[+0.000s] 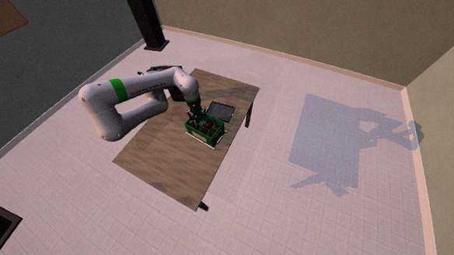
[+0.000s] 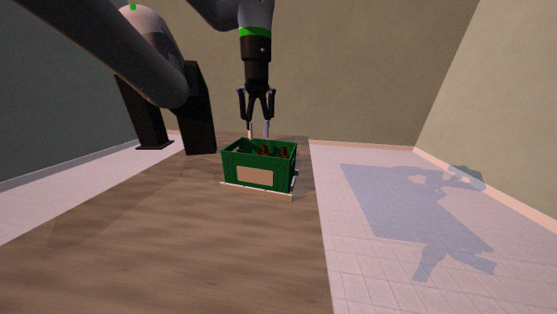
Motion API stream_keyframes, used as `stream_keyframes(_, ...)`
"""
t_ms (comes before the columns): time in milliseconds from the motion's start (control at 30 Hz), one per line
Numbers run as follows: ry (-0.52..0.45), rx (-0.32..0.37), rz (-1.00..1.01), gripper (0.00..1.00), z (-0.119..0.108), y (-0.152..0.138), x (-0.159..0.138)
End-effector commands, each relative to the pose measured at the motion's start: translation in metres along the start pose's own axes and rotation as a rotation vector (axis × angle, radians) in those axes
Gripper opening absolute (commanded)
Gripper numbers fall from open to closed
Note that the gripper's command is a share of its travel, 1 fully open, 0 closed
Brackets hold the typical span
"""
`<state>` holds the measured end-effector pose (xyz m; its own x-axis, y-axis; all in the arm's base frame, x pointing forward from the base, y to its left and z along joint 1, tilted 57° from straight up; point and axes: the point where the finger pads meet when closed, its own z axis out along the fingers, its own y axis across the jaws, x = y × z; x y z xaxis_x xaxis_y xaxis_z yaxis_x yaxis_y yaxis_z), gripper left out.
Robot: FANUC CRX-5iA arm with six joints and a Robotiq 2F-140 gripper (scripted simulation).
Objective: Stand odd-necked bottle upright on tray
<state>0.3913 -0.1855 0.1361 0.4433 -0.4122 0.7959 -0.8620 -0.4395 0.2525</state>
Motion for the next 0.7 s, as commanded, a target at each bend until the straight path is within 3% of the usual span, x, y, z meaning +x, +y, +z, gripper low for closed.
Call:
stream_keyframes(0, 0.0, 0.001, 0.0, 0.44, -0.0004, -0.0005, 0.0002)
stream_keyframes(667, 0.0, 0.001, 0.0, 0.44, 0.0068, -0.0005, 0.0002)
